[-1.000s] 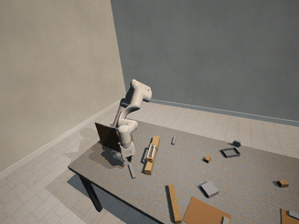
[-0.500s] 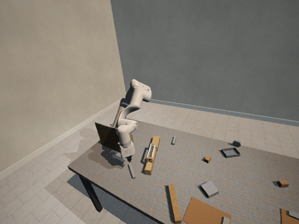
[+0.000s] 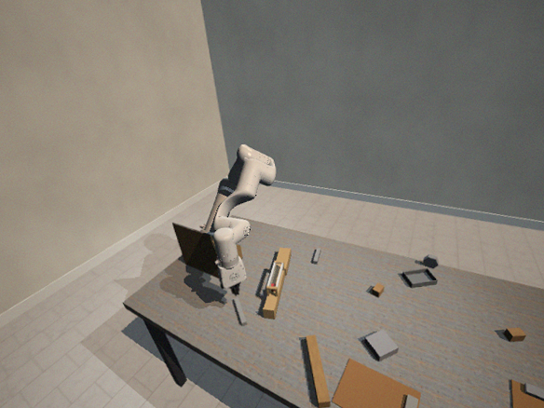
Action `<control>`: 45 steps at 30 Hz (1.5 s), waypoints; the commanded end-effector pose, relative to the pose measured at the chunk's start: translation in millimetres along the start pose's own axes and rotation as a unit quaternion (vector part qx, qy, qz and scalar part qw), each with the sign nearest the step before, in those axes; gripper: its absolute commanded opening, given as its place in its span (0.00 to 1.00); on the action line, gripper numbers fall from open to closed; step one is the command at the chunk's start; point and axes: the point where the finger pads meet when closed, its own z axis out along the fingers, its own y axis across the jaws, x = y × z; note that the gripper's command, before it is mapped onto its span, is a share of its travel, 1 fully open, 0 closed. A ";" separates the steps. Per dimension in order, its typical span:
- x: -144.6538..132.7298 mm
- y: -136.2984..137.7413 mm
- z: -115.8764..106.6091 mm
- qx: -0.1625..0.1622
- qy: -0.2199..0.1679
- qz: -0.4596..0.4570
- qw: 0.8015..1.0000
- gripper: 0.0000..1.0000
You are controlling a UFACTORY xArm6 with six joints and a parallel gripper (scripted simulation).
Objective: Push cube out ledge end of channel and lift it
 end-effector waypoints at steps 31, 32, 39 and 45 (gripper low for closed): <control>-2.8 -0.1 -2.0 0.004 0.015 -0.688 0.726 0.00; -2.9 -0.1 -2.0 0.004 0.016 -0.705 0.709 0.00; -3.1 -0.1 -2.1 0.003 0.021 -0.808 0.589 0.00; -3.2 -0.1 -2.1 0.000 0.024 -0.876 0.483 0.00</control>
